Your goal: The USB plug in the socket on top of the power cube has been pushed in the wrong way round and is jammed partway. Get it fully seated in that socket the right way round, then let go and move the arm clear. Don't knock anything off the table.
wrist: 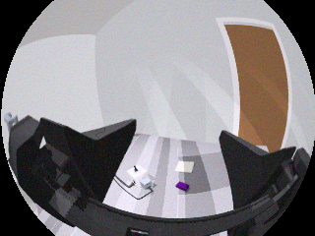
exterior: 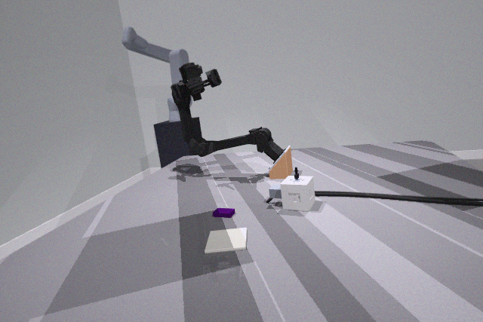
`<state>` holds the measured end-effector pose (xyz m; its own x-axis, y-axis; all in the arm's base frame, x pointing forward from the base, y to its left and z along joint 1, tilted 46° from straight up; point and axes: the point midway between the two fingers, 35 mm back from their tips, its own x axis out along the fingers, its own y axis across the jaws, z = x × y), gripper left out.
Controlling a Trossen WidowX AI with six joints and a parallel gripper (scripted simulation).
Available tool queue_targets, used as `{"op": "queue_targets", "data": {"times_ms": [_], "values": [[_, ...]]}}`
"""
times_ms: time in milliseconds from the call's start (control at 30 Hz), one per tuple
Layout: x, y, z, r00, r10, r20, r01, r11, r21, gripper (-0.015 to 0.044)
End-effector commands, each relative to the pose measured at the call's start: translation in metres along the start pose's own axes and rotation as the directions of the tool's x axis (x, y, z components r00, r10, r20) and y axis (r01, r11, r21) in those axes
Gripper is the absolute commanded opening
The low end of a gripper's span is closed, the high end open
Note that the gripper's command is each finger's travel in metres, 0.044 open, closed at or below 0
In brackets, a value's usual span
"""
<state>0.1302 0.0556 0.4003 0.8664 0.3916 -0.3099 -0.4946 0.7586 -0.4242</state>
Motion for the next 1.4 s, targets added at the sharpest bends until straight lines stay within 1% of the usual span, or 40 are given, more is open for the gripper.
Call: {"op": "queue_targets", "data": {"times_ms": [0,33,133,200,333,467,500,567,700,867,967,1067,1167,1267,1367], "values": [[0.0,0.001,0.0,1.0,-0.001,-0.003,0.001,1.0,0.004,0.0426],[0.002,0.003,0.002,1.0,-0.004,-0.012,0.004,1.0,0.015,0.044],[0.014,0.019,0.009,0.997,-0.023,-0.074,0.03,0.995,0.093,0.044],[0.031,0.032,0.012,0.987,-0.064,-0.147,0.087,0.985,0.15,0.044],[0.067,0.06,0.016,0.955,-0.104,-0.279,0.19,0.934,0.301,0.044],[0.111,0.085,0.007,0.893,-0.138,-0.428,0.343,0.825,0.449,0.044],[0.124,0.087,-0.001,0.867,-0.151,-0.475,0.38,0.818,0.433,0.044],[0.146,0.095,-0.011,0.822,-0.17,-0.544,0.459,0.764,0.455,0.044],[0.179,0.104,-0.031,0.746,-0.197,-0.636,0.581,0.66,0.477,0.044],[0.235,0.117,-0.078,0.593,-0.234,-0.771,0.774,0.431,0.465,0.044],[0.258,0.124,-0.109,0.501,-0.243,-0.831,0.855,0.288,0.431,0.044],[0.279,0.131,-0.146,0.384,-0.247,-0.89,0.923,0.071,0.379,0.044],[0.296,0.137,-0.188,0.253,-0.246,-0.936,0.94,-0.165,0.297,0.044],[0.304,0.141,-0.218,0.158,-0.241,-0.957,0.916,-0.327,0.234,0.044],[0.309,0.144,-0.248,0.066,-0.235,-0.97,0.863,-0.474,0.173,0.044]]}}
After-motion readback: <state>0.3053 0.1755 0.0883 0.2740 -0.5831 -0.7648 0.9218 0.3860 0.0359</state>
